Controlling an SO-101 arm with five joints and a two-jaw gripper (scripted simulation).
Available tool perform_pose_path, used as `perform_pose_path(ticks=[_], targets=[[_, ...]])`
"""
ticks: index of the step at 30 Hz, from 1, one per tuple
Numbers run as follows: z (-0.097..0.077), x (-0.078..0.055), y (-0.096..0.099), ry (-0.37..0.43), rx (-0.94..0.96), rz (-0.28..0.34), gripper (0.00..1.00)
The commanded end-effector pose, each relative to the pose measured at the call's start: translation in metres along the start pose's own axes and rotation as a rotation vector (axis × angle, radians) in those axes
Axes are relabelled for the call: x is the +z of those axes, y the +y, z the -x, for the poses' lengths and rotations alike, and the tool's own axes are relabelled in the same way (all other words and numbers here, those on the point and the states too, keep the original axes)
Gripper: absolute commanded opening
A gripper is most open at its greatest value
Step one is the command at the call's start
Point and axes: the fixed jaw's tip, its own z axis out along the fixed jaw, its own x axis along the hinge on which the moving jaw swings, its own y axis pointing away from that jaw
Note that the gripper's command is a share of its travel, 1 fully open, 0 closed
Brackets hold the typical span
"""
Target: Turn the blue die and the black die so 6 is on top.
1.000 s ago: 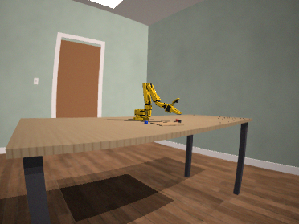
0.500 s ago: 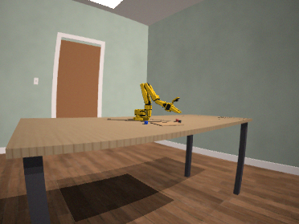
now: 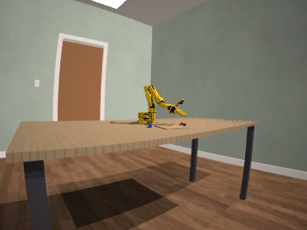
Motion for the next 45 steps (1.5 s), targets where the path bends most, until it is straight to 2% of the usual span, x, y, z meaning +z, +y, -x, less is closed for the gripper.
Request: perform_pose_path(ticks=[1, 9, 11, 16, 21, 33, 45], targets=[[0.016, -0.003, -0.001, -0.069, -0.004, -0.005, 0.27], [0.060, -0.017, -0.001, -0.276, -0.004, -0.005, 0.26], [0.060, -0.017, -0.001, -0.276, -0.004, -0.005, 0.26], [0.089, -0.033, -0.001, -0.421, -0.005, -0.005, 0.26], [0.105, -0.045, -0.001, -0.508, -0.005, -0.005, 0.25], [0.109, -0.047, -0.001, -0.523, -0.005, -0.005, 0.25], [0.112, -0.039, 0.000, -0.458, -0.001, -0.001, 0.25]])
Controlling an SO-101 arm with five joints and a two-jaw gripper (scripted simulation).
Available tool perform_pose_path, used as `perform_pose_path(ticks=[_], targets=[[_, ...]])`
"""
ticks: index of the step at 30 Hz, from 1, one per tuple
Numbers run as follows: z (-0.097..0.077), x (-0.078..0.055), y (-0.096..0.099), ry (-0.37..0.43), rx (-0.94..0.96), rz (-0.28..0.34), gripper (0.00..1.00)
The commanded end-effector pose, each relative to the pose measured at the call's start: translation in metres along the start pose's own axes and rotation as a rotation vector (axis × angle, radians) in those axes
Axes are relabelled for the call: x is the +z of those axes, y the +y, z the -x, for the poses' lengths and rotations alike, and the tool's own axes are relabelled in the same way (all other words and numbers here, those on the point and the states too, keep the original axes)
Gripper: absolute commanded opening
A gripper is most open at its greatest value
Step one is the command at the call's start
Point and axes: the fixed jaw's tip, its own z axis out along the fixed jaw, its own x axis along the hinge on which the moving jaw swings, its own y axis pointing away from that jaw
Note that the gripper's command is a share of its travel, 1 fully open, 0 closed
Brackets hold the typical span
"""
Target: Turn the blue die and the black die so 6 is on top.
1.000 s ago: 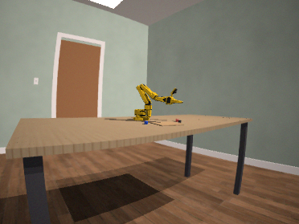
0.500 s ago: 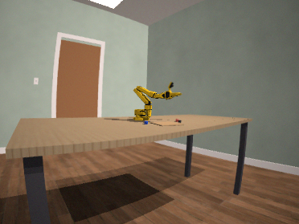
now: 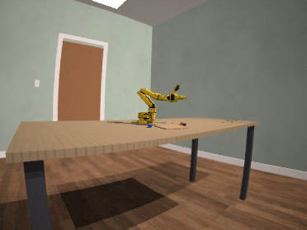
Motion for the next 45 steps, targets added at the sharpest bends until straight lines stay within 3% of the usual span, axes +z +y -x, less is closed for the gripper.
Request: perform_pose_path(ticks=[1, 8, 15, 17, 24, 32, 34, 45], targets=[[0.014, 0.006, -0.001, -0.024, -0.001, -0.003, 0.25], [0.013, 0.019, 0.001, 0.098, 0.007, 0.001, 0.25], [0.011, 0.032, 0.003, 0.270, 0.018, 0.005, 0.25], [0.011, 0.032, 0.003, 0.270, 0.018, 0.005, 0.25], [0.008, 0.039, 0.005, 0.471, 0.028, 0.007, 0.25], [0.004, 0.035, 0.007, 0.701, 0.037, 0.006, 0.25], [0.004, 0.035, 0.007, 0.701, 0.037, 0.006, 0.25], [0.001, 0.017, 0.009, 0.949, 0.043, 0.000, 0.25]])
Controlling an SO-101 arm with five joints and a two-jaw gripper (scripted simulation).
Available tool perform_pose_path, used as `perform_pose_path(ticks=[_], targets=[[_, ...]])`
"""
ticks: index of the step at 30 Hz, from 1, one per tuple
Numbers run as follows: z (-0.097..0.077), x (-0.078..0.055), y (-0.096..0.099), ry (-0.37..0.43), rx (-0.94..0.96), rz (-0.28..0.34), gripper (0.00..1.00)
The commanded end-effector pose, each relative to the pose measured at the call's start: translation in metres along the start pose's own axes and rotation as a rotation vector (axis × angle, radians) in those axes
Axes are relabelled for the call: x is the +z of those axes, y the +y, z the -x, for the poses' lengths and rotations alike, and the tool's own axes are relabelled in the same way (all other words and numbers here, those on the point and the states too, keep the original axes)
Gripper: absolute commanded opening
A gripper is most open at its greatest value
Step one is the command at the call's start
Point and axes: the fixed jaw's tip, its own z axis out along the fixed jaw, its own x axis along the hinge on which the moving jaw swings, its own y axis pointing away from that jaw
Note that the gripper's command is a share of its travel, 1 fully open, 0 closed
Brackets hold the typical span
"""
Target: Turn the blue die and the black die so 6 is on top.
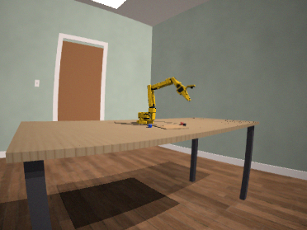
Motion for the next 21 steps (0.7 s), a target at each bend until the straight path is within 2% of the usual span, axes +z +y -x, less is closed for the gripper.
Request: perform_pose_path(ticks=[1, 4, 12, 21], targets=[[0.006, -0.014, 0.003, 0.046, 0.004, 0.003, 0.25], [0.002, -0.016, 0.003, 0.087, 0.005, 0.001, 0.25], [-0.003, -0.019, 0.003, 0.139, 0.007, -0.001, 0.25], [-0.004, -0.020, 0.003, 0.156, 0.007, -0.002, 0.25]])
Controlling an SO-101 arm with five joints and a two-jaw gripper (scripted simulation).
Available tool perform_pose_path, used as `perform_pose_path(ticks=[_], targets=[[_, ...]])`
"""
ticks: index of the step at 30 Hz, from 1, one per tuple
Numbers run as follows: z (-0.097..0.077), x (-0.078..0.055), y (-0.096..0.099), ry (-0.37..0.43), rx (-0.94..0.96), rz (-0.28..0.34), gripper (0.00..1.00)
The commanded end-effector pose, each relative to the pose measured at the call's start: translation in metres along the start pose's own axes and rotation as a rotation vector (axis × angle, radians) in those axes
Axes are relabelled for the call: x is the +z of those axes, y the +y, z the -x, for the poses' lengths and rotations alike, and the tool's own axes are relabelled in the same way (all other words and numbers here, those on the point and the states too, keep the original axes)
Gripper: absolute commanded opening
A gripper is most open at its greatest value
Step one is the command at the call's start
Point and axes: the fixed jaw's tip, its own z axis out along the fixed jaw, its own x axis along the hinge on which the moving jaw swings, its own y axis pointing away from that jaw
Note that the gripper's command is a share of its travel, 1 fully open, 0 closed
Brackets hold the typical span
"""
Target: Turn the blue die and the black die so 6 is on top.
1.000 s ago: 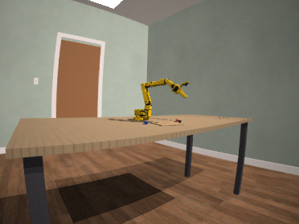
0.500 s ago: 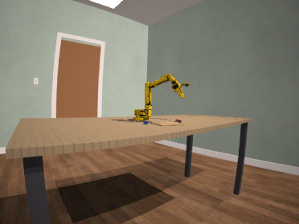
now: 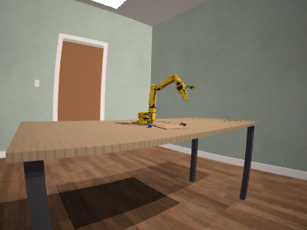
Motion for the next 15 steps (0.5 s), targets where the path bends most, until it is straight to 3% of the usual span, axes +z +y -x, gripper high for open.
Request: perform_pose_path(ticks=[1, 8, 15], targets=[[0.006, -0.009, 0.002, -0.043, 0.002, 0.007, 0.25], [0.004, -0.002, 0.002, -0.014, 0.002, 0.005, 0.25], [-0.010, 0.032, 0.001, 0.145, 0.002, -0.007, 0.25]])
